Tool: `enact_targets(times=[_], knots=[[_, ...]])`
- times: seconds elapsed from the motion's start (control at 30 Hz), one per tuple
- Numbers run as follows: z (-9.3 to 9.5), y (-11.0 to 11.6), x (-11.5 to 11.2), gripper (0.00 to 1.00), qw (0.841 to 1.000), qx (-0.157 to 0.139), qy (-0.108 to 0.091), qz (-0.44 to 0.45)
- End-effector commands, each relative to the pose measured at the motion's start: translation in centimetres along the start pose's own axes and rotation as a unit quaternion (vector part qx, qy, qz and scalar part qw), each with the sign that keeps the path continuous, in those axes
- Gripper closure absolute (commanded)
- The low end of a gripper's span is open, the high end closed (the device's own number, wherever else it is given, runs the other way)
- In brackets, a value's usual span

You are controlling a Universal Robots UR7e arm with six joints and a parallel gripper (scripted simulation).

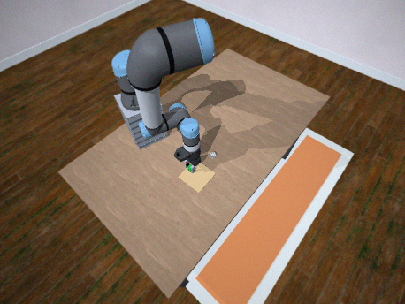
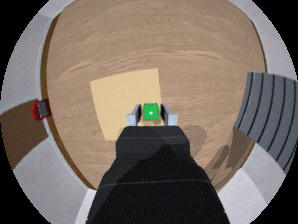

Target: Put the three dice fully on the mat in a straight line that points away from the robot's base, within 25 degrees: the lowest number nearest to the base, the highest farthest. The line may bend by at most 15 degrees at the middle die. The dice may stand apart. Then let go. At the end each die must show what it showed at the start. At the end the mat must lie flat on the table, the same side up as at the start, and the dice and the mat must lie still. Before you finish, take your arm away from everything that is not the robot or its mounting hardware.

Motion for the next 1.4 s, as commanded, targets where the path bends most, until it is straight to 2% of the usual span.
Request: enact_targets(times=[0.0, 0.27, 0.6, 0.67, 1.03, 1.37], knots=[[-0.2, 0.0, -0.1, 0.21, 1.0, 0.0, -0.002, -0.001], [-1.0, 0.1, 0.0, 0.21, 1.0, 0.0, 0.0, 0.0], [-4.0, 0.0, 0.1, 0.21, 1.0, 0.0, 0.0, 0.0], [-4.0, 0.0, 0.1, 0.21, 1.0, 0.0, 0.0, 0.0], [-7.6, 0.0, 0.1, 0.21, 1.0, 0.0, 0.0, 0.0], [-8.9, 0.0, 0.1, 0.21, 1.0, 0.0, 0.0, 0.0]])
Point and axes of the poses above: the point where the finger pads meet when closed, its own z axis out along the fingers, its own x axis across the jaws, y = z × x, the point moved 10 cm from there along -z, back along the fingers, and after that the axes turned 4 degrees about z, right-handed, at the moved point
